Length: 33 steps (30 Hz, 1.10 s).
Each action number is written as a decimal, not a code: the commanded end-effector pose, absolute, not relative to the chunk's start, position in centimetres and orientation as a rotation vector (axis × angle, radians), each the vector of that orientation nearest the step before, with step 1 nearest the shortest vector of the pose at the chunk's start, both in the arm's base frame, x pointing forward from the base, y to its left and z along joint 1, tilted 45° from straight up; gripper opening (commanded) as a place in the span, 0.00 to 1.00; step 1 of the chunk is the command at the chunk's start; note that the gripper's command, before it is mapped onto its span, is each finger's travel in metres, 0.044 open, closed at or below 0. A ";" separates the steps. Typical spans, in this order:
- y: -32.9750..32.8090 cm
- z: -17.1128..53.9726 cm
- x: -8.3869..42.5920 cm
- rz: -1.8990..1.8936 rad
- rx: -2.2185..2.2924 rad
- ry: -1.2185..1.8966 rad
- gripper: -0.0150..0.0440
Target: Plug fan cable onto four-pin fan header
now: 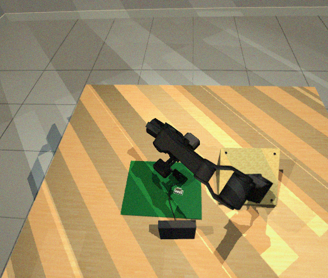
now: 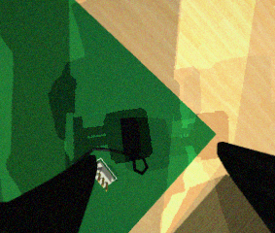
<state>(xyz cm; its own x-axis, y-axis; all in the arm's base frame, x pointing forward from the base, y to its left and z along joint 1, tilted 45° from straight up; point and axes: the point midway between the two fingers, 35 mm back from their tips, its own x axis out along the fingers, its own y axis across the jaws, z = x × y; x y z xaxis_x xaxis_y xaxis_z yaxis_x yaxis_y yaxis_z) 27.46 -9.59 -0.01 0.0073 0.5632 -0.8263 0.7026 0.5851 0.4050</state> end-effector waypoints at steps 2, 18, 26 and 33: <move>-10.1 1.0 27.6 -0.100 1.116 1.660 1.00; -12.9 3.9 27.9 -0.041 1.214 1.653 1.00; -14.1 4.4 28.3 -0.039 1.242 1.649 1.00; -8.6 -1.2 28.8 -0.036 1.244 1.648 1.00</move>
